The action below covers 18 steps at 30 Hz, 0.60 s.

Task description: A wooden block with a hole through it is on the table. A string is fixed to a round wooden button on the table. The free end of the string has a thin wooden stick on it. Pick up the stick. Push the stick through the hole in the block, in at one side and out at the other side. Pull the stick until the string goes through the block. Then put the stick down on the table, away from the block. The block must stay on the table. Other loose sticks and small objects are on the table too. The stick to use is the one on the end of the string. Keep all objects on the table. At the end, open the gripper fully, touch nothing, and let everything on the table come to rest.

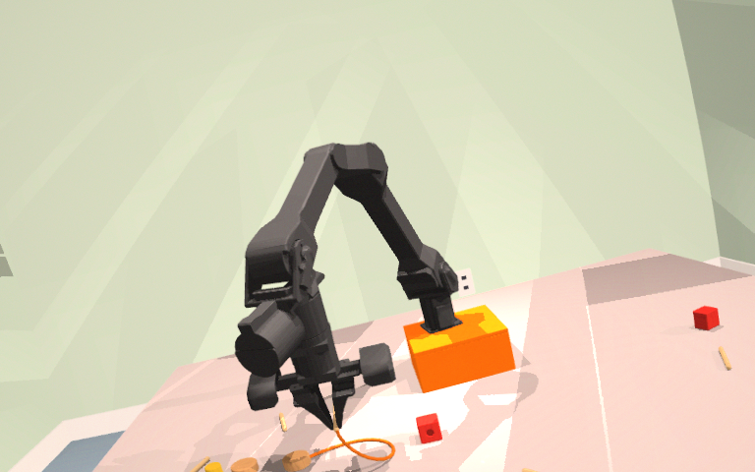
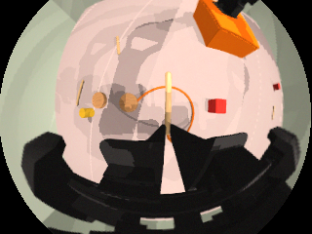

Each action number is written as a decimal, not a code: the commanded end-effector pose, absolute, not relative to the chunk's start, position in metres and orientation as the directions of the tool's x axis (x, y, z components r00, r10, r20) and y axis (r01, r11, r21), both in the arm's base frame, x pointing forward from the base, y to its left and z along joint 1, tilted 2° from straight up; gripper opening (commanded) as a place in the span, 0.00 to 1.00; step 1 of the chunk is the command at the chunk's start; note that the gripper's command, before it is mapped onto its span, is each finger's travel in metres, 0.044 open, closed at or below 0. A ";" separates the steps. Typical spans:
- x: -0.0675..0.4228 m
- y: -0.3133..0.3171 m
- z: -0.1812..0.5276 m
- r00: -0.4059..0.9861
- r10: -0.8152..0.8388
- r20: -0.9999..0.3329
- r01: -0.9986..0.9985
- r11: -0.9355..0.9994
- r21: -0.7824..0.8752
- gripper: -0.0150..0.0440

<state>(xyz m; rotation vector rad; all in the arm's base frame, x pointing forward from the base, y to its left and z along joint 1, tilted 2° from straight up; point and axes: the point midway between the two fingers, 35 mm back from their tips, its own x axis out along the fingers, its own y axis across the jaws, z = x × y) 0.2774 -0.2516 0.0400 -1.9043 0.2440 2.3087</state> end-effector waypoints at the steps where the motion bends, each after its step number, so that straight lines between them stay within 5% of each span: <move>1: 0.284 -0.250 0.039 -0.182 0.008 -0.983 -0.215 -0.976 0.032 0.25; 18: 0.306 -0.250 0.041 -0.153 -0.003 -0.988 -0.212 -0.977 0.036 0.25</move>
